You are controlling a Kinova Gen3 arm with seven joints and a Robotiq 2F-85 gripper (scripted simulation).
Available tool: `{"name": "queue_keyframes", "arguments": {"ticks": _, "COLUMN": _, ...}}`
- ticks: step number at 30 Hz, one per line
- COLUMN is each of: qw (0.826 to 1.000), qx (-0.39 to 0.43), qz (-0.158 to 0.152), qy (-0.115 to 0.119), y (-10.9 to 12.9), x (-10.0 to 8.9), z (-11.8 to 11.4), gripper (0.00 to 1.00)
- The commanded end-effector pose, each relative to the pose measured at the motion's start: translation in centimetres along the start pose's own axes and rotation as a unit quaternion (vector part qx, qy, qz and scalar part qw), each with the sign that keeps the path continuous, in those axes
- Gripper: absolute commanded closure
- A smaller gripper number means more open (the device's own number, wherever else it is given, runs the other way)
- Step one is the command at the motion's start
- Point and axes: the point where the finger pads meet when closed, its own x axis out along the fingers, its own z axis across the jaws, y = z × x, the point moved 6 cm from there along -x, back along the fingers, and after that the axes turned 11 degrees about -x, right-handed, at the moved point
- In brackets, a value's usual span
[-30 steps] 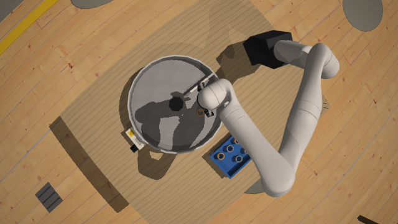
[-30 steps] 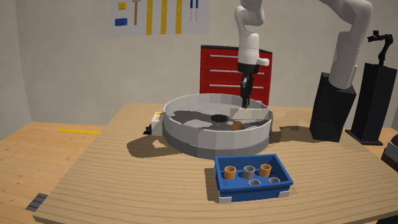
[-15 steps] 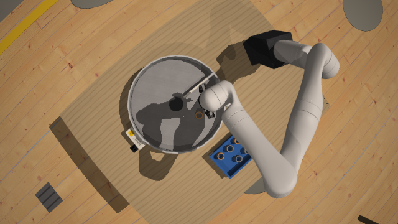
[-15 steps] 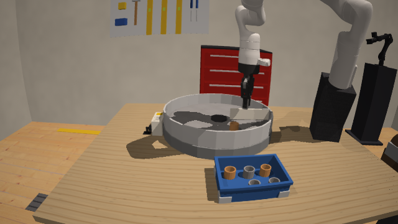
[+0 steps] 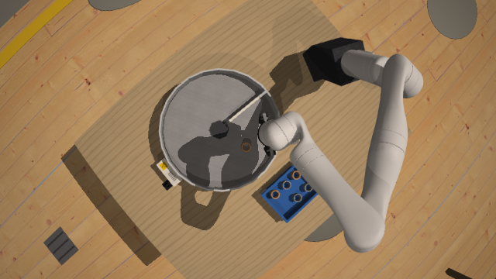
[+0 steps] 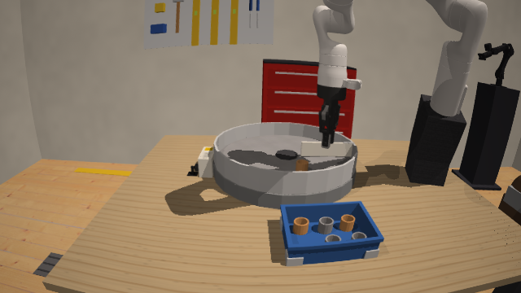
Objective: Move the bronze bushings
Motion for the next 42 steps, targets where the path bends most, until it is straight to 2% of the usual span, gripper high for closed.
{"name": "queue_keyframes", "arguments": {"ticks": 1, "qw": 1.000, "qx": -0.008, "qz": -0.001, "qy": -0.003, "y": 0.1, "x": -0.1, "z": 1.1, "gripper": 0.61}}
{"name": "queue_keyframes", "arguments": {"ticks": 16, "qw": 0.999, "qx": 0.048, "qz": -0.001, "qy": -0.002, "y": 2.9, "x": -0.2, "z": 7.5, "gripper": 0.61}}
{"name": "queue_keyframes", "arguments": {"ticks": 18, "qw": 0.999, "qx": 0.048, "qz": -0.001, "qy": -0.002, "y": 2.9, "x": -0.2, "z": 7.5, "gripper": 0.61}}
{"name": "queue_keyframes", "arguments": {"ticks": 33, "qw": 0.995, "qx": 0.098, "qz": 0.000, "qy": -0.003, "y": 5.5, "x": -0.3, "z": 13.3, "gripper": 0.61}}
{"name": "queue_keyframes", "arguments": {"ticks": 42, "qw": 0.993, "qx": 0.116, "qz": 0.000, "qy": -0.002, "y": 6.4, "x": -0.3, "z": 15.3, "gripper": 0.61}}
